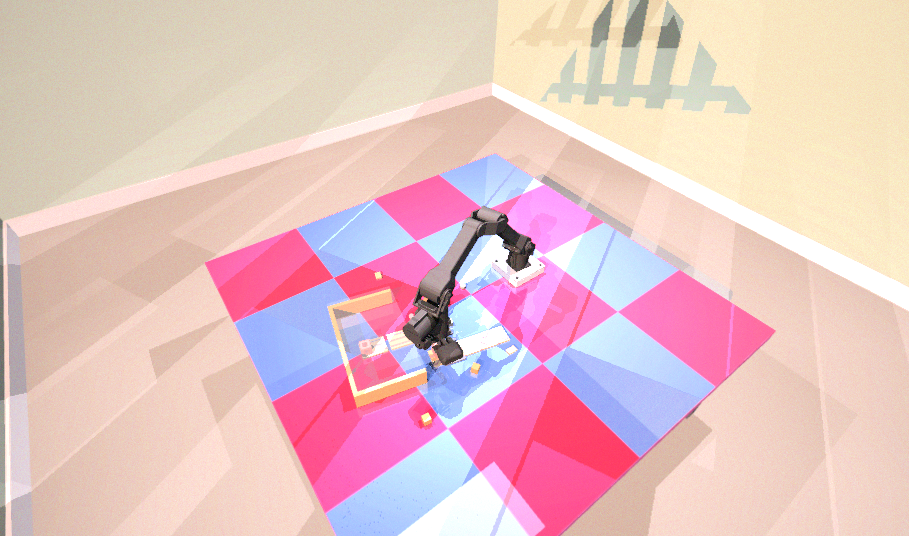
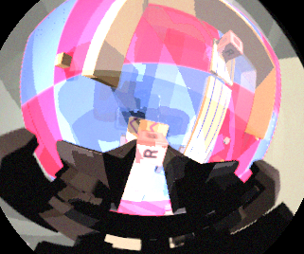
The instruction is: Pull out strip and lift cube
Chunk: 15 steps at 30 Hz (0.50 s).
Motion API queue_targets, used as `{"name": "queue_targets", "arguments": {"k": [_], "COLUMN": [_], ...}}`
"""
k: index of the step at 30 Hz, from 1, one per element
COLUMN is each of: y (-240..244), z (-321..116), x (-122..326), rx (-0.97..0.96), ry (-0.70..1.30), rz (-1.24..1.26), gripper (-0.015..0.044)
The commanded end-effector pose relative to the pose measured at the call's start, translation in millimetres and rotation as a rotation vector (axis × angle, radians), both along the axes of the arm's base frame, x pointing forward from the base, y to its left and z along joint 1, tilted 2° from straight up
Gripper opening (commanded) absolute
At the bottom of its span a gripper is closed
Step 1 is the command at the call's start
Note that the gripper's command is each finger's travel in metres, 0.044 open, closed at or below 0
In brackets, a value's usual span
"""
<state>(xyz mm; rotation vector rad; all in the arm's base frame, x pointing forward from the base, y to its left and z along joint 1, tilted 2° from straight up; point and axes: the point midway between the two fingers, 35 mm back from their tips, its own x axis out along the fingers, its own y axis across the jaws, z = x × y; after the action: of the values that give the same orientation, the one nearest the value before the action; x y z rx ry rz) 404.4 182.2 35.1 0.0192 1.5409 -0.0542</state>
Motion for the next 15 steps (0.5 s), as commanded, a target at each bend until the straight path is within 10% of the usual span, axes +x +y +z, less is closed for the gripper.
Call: {"name": "queue_targets", "arguments": {"k": [1,15], "y": [-4,-20], "z": [13,35], "x": [-9,-48], "rx": [0.005,0.004], "ry": [-0.011,-0.009], "rz": [0.001,0.003], "gripper": [0.0000,0.0000]}}
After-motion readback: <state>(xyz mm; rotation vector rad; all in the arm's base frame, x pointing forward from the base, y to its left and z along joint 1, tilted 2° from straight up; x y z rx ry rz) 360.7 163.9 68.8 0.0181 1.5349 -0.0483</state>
